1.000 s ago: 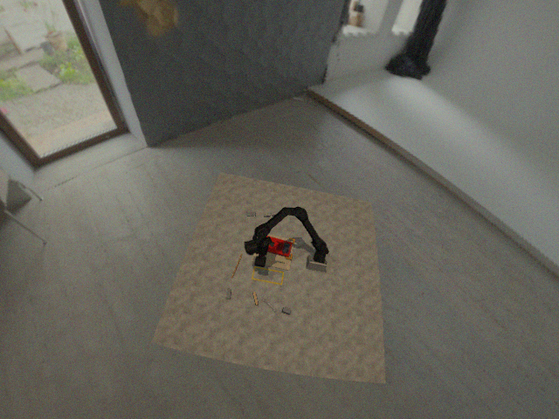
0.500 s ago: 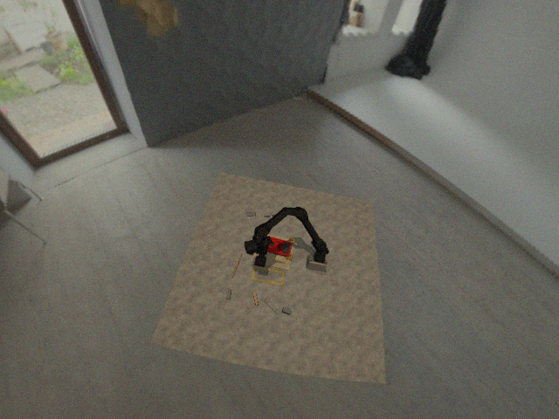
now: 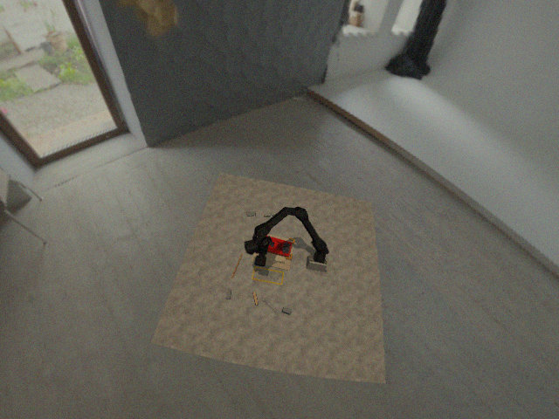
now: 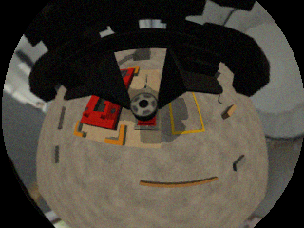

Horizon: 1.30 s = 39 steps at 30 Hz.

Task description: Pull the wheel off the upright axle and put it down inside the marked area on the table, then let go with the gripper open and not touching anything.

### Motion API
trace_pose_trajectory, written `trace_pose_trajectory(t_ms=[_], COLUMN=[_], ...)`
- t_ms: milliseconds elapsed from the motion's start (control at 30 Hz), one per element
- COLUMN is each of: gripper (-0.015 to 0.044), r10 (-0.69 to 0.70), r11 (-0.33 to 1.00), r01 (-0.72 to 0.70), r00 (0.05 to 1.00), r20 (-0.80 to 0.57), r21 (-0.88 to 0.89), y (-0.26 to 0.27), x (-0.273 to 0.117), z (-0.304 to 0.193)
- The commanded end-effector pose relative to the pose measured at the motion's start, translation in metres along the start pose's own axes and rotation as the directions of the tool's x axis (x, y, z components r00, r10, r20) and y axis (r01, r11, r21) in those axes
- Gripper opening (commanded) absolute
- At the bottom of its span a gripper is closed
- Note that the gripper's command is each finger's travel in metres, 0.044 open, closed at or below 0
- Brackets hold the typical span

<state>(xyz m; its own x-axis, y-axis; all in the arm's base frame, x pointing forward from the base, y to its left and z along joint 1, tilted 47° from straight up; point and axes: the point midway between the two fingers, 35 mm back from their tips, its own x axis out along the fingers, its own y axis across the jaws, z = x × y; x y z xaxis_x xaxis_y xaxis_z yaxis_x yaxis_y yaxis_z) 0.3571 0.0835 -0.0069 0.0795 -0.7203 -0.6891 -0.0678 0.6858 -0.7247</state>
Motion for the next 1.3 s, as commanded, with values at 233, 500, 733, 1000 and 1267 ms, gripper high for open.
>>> trace_pose_trajectory(t_ms=[233, 500, 733, 1000, 1267], gripper=[0.0, 0.0, 0.0, 0.0, 0.0], r10=[0.01, 0.01, 0.01, 0.01, 0.01], r11=[1.0, 1.0, 1.0, 1.0, 1.0], r01=[-0.01, -0.01, -0.01, -0.01, -0.01], r00=[1.0, 1.0, 1.0, 1.0, 1.0], r20=[0.009, 0.009, 0.01, 0.011, 0.012], r21=[0.006, 0.006, 0.006, 0.005, 0.005], y=[0.001, 0.001, 0.001, 0.0, 0.0], x=[-0.008, -0.011, -0.013, -0.016, -0.019], z=[0.001, 0.001, 0.001, 0.001, 0.001])
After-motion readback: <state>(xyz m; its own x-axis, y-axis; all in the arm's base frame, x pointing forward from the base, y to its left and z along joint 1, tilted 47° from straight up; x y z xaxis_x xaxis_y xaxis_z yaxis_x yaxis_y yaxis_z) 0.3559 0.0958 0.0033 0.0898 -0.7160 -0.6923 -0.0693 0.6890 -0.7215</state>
